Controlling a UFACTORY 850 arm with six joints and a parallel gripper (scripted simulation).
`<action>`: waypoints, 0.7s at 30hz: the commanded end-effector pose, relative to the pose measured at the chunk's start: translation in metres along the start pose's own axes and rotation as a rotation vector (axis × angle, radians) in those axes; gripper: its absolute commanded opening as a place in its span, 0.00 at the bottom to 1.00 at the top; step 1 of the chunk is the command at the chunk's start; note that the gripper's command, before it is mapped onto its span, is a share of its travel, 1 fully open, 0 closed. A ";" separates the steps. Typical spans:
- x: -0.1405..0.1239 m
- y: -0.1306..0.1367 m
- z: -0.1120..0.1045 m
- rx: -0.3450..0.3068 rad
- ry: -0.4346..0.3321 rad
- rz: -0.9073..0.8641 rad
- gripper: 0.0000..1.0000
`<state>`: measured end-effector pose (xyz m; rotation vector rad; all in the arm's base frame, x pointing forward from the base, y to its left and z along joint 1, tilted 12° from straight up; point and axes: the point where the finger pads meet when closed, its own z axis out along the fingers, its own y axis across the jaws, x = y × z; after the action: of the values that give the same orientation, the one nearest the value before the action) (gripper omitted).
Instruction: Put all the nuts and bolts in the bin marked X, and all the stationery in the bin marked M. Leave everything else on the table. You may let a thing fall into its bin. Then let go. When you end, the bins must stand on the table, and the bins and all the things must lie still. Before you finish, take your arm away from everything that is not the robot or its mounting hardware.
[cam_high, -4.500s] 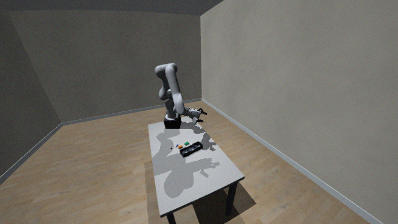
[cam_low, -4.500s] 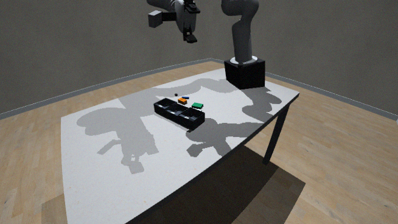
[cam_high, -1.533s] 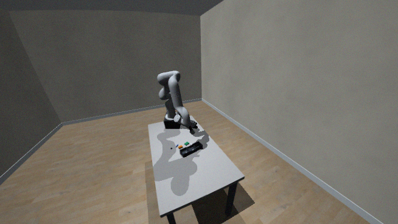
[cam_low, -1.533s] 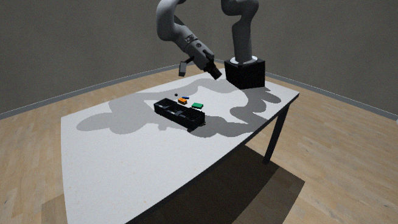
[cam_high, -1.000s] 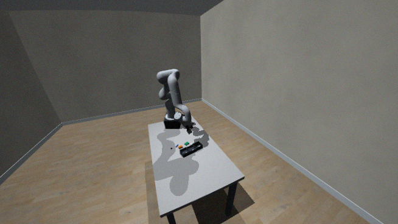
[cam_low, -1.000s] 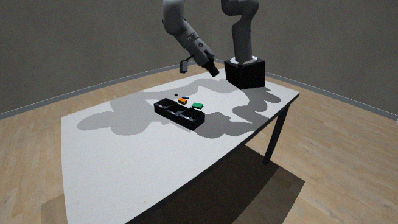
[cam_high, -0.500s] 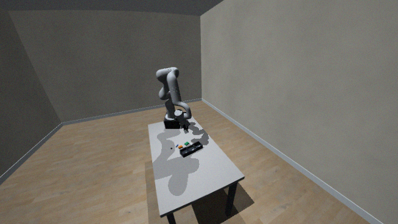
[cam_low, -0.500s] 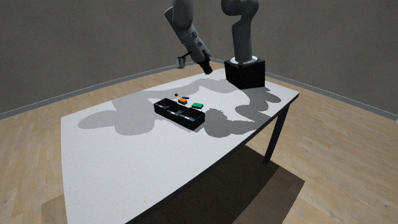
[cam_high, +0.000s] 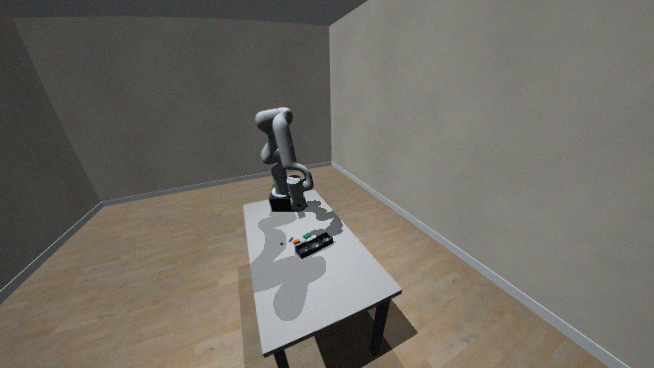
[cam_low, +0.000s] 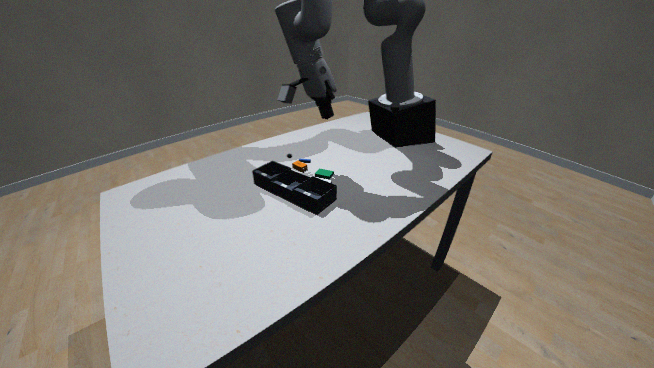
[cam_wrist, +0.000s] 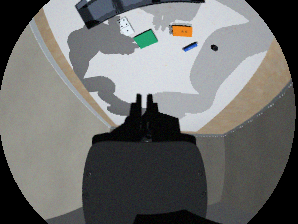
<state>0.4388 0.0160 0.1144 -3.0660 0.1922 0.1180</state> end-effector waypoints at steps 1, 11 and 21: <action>0.006 0.010 -0.005 -0.061 0.038 -0.005 0.07; 0.031 0.026 -0.026 -0.133 0.200 -0.047 0.07; 0.044 0.026 -0.037 -0.140 0.280 -0.075 0.07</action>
<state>0.4793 -0.0162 0.1450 -3.1846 0.0822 -0.2861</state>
